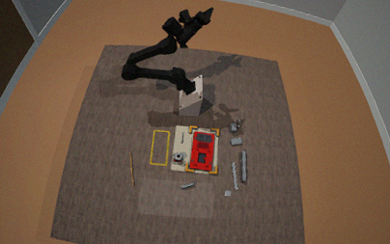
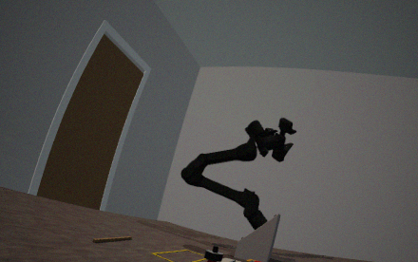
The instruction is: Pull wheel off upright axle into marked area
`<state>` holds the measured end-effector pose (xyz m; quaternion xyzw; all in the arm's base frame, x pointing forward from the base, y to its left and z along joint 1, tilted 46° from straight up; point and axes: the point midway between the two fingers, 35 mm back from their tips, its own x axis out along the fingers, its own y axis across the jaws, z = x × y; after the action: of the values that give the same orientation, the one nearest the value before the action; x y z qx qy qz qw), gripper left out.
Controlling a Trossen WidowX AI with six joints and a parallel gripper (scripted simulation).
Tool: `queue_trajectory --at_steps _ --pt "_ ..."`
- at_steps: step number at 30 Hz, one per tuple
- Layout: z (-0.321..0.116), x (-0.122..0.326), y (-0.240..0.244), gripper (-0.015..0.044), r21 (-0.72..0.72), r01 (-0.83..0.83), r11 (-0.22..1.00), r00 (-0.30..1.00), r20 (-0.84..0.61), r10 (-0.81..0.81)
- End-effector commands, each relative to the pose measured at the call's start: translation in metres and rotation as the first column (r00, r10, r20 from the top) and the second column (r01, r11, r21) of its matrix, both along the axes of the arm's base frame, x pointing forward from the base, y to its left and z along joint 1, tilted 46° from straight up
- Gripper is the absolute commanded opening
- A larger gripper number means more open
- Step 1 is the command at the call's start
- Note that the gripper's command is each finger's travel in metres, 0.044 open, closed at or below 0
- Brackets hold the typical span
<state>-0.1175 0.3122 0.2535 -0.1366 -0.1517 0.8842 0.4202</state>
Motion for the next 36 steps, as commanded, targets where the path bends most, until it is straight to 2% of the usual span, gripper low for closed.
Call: queue_trajectory --at_steps 1,3,6,14,19,23,29,33,36 --pt "-0.016 0.038 0.025 0.03 -0.175 0.172 0.969 0.98 -0.068 -0.186" --pt "-0.026 0.063 0.036 0.03 -0.273 0.268 0.924 0.947 -0.1 -0.304" --pt "-0.042 0.097 0.043 0.03 -0.34 0.365 0.867 0.901 -0.104 -0.421" --pt "-0.061 0.148 0.053 0.03 -0.52 0.501 0.692 0.751 -0.136 -0.646" --pt "-0.087 0.218 0.051 0.03 -0.712 0.583 0.392 0.45 -0.118 -0.885" --pt "-0.107 0.274 0.035 0.03 -0.817 0.561 0.134 0.149 -0.059 -0.987" --pt "-0.135 0.348 -0.008 0.03 -0.895 0.402 -0.194 -0.313 0.065 -0.948" --pt "-0.15 0.389 -0.048 0.03 -0.904 0.241 -0.352 -0.583 0.156 -0.798" --pt "-0.162 0.416 -0.083 0.03 -0.889 0.118 -0.443 -0.732 0.223 -0.644"
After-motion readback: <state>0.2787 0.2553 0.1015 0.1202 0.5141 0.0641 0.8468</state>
